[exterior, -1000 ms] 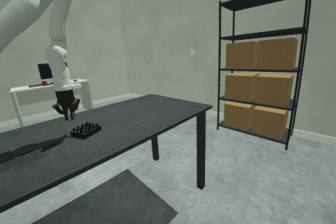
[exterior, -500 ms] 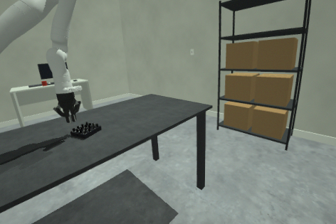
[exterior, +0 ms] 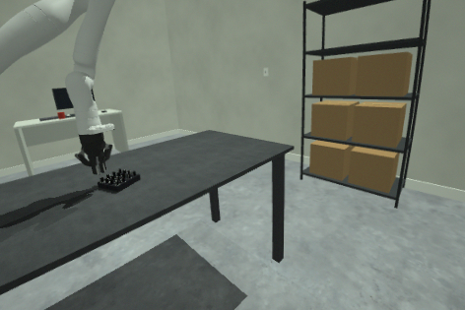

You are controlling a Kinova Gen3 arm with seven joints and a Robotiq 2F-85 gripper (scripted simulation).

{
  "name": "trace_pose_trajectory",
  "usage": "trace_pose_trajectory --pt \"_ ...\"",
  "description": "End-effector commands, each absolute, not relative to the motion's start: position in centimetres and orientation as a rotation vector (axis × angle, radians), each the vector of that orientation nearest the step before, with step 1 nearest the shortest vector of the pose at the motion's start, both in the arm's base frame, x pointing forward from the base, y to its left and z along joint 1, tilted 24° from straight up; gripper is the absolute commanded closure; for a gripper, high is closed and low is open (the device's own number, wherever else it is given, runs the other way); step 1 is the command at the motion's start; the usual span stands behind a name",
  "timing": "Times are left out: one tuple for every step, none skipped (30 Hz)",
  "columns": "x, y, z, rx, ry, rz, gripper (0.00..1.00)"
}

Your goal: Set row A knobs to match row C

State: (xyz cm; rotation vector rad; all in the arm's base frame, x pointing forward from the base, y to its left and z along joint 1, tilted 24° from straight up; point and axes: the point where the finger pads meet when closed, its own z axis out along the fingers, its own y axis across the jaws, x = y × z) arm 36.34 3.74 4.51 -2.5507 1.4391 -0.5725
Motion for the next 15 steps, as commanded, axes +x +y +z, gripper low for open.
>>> trace_pose_trajectory --pt "36.59 3.64 4.07 -2.545 1.449 -0.57 0.81" --pt "36.6 3.63 3.99 -2.545 1.449 -0.57 0.81" --pt "36.64 3.63 3.92 -2.545 1.449 -0.57 0.81" --pt "36.66 3.63 3.85 -2.545 1.449 -0.57 0.81" --pt "36.66 3.63 3.78 -2.546 1.449 -0.569 0.81" --pt "36.65 3.62 3.72 -2.546 1.45 -0.568 0.81" --pt "36.65 3.62 3.67 -2.547 1.45 -0.567 0.81" --pt "36.66 3.62 3.63 -2.547 1.45 -0.567 0.81" --pt "36.66 3.61 3.59 -2.547 1.45 -0.567 0.81" --pt "36.67 3.61 3.57 -2.547 1.45 -0.567 0.81" --pt "36.67 3.61 3.57 -2.547 1.45 -0.567 0.81" --pt "36.67 3.61 3.57 -2.547 1.45 -0.567 0.81" --pt "36.65 3.6 3.54 -2.547 1.45 -0.566 0.81" --pt "36.66 3.6 3.53 -2.547 1.45 -0.566 0.81" --pt "36.67 3.6 3.52 -2.547 1.45 -0.567 0.81"
